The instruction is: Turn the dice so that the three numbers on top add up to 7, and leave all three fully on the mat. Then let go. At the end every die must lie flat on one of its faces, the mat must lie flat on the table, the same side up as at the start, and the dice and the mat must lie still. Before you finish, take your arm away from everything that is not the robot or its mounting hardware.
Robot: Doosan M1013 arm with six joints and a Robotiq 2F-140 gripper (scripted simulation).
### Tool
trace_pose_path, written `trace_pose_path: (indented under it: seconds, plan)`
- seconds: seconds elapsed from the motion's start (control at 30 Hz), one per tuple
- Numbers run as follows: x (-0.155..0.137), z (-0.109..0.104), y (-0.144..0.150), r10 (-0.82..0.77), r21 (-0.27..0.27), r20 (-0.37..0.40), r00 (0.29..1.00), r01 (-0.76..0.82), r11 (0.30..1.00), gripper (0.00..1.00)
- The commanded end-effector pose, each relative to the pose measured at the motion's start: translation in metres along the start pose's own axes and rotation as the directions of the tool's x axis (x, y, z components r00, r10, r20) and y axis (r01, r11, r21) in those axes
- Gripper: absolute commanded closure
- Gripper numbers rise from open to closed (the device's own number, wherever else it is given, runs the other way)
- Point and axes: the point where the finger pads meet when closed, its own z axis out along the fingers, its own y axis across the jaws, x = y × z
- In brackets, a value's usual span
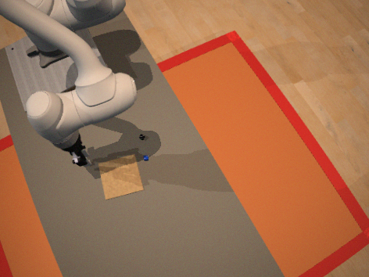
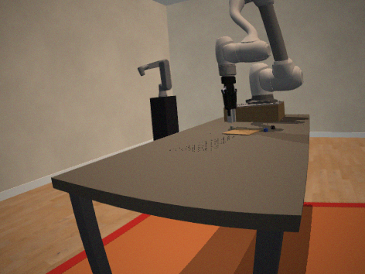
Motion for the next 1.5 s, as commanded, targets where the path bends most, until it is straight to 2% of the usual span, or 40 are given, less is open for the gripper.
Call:
trace_pose_path:
  seconds: [0.0, 0.3, 1.47]
  plan:
    - [0.0000, 0.0028, 0.0000, 0.000, 0.000, 0.000, 1.000, 0.000, 1.000, 0.81]
    - [-0.0001, 0.0089, 0.0000, 0.000, 0.000, 0.000, 1.000, 0.000, 1.000, 0.81]
    - [-0.0001, 0.0099, 0.0000, 0.000, 0.000, 0.000, 1.000, 0.000, 1.000, 0.81]
